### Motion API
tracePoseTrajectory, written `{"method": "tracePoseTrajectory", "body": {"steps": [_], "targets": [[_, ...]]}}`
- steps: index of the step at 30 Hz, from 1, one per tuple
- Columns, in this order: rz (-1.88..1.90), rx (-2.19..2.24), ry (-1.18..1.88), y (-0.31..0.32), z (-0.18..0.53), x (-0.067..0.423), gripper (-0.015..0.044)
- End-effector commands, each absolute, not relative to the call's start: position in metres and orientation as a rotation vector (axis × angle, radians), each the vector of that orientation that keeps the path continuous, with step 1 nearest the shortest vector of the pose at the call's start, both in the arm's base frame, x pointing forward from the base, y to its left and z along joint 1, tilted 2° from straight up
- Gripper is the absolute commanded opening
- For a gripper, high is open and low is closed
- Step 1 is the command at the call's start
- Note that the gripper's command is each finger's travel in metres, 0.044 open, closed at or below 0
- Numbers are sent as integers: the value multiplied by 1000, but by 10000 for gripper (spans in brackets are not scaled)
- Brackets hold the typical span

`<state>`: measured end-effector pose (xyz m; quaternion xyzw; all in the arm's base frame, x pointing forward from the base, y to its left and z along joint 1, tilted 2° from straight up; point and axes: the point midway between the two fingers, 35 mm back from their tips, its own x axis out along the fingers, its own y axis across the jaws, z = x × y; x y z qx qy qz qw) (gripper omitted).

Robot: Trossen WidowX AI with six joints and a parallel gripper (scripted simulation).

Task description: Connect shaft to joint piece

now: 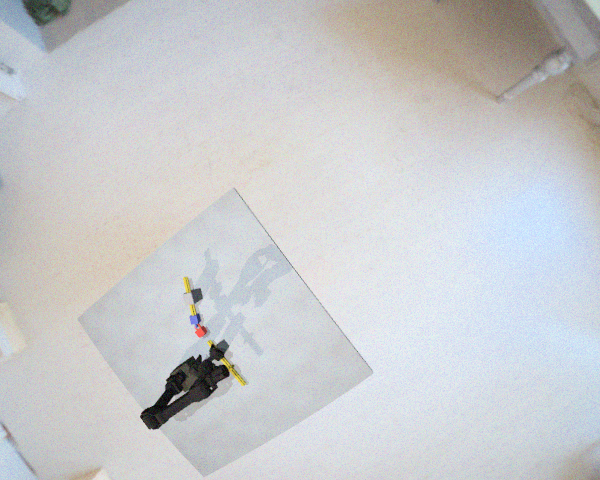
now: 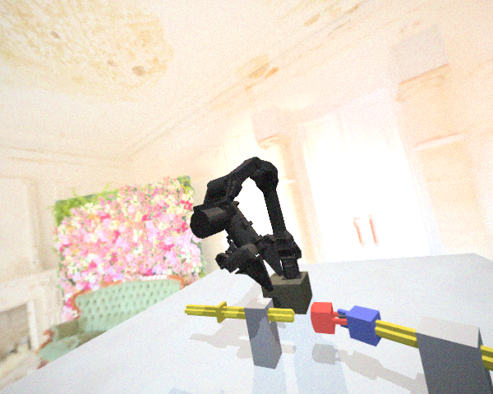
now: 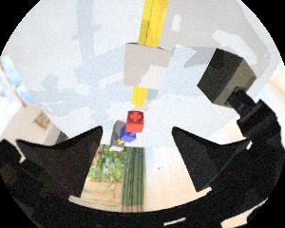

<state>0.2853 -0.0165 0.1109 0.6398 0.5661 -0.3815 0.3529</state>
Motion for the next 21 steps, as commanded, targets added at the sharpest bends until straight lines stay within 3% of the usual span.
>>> {"method": "tracePoseTrajectory", "body": {"steps": [1,10,21], "targets": [[-1026,1740,1441,-20,110,283,440],[-1010,1721,1440,-23,110,284,440],[-788,1387,1423,-73,108,287,440]]}}
